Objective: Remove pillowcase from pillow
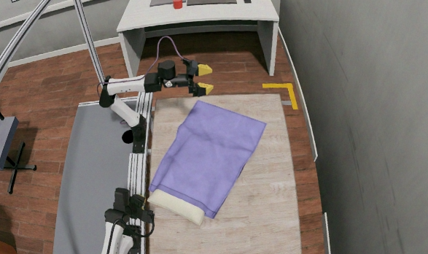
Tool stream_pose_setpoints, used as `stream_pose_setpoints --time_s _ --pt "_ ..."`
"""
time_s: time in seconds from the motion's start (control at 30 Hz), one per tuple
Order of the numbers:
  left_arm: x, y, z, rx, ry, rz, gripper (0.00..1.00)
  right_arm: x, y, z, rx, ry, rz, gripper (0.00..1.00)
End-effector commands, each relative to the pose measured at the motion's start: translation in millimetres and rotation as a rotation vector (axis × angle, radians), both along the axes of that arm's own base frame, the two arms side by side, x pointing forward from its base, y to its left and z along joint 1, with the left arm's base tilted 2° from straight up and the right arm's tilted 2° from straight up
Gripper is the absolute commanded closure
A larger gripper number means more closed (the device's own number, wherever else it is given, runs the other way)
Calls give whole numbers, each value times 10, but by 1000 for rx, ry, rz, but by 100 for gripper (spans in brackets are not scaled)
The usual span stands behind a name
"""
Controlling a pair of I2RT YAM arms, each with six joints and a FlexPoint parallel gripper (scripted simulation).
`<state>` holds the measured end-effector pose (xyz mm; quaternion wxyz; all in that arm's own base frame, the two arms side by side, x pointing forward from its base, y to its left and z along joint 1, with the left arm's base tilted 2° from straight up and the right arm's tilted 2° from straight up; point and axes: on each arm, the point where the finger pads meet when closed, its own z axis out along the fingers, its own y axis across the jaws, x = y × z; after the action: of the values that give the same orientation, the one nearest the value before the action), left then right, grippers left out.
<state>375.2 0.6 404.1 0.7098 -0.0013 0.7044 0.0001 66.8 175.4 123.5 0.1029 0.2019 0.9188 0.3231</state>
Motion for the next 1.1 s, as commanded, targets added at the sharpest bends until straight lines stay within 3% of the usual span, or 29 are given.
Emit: stream_pose_setpoints --time_s 0.0,1.07 --pt "-47 -47 190 11 -51 -18 0 18 67 -52 7 0 10 55" --pt "-47 -47 190 11 -51 -18 0 146 292 -374 8 6 12 55"
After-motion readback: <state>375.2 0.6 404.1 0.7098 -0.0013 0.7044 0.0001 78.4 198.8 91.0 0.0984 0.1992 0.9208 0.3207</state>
